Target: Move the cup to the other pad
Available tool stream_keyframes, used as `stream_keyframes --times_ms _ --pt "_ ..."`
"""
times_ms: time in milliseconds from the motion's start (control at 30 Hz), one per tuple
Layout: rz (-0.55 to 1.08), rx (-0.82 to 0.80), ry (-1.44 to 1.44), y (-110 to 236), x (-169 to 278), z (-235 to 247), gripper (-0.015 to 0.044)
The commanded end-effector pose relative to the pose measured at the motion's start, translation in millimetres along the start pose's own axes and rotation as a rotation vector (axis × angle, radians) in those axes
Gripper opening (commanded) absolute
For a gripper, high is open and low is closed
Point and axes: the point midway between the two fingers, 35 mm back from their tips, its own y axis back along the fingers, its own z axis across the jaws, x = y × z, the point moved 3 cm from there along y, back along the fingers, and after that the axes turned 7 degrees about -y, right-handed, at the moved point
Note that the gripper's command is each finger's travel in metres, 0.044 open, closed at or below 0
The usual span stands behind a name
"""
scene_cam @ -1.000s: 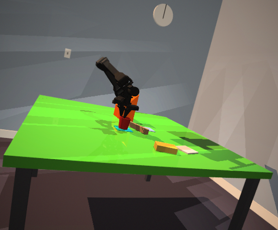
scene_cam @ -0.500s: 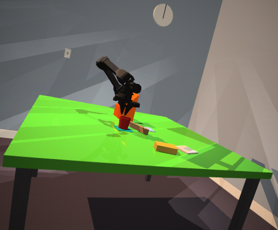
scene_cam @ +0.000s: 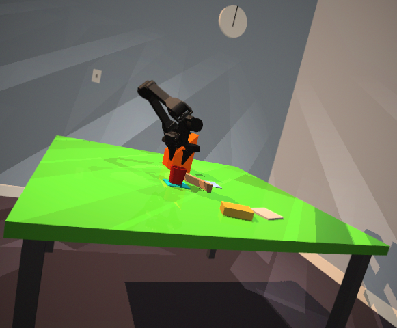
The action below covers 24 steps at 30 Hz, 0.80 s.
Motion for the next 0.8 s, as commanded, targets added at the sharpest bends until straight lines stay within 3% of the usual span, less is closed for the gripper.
stream_keyframes --times_ms 0,500,767 --pt "0.001 -0.001 -0.002 5 0 1 0.044" --pt "0.001 0.001 -0.004 61 -1 3 0.044" --pt "-0.003 -0.006 -0.003 59 -2 3 0.044"
